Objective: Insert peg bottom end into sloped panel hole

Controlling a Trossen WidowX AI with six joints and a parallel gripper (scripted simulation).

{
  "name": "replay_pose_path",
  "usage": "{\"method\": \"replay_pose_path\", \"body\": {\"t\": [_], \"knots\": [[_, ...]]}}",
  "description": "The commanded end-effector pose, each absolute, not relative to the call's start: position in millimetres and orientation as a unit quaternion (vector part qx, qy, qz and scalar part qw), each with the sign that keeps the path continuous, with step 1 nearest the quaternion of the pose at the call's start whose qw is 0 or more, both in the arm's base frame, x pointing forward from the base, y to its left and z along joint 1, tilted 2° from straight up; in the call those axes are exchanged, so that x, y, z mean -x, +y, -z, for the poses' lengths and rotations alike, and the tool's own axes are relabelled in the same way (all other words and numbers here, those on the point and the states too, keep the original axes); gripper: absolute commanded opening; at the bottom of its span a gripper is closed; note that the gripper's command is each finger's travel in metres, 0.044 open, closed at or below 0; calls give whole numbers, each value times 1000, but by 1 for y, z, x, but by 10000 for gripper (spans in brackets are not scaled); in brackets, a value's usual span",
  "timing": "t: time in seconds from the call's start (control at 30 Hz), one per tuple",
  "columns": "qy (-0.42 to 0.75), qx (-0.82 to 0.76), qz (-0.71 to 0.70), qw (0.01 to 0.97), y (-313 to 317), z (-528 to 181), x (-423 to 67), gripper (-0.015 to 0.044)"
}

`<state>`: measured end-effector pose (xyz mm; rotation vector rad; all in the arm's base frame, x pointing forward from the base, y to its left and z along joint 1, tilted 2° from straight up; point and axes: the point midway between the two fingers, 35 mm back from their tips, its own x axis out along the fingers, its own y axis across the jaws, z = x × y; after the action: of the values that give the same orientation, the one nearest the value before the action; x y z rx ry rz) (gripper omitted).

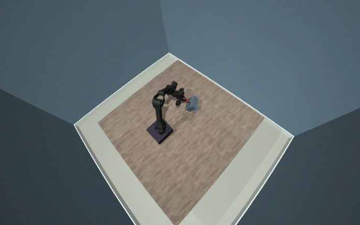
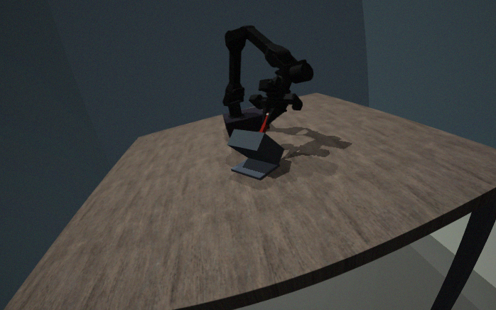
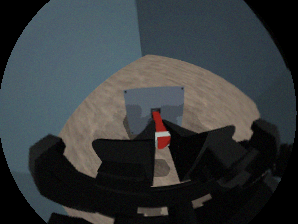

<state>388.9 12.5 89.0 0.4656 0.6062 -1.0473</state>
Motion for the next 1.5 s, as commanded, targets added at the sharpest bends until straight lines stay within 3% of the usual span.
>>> {"method": "replay_pose_path", "body": {"t": [0.0,1.47], "knots": [[282,-218,488,797,13,-89,-389,0],[281,-218,488,797,-4,-72,-395,0]]}}
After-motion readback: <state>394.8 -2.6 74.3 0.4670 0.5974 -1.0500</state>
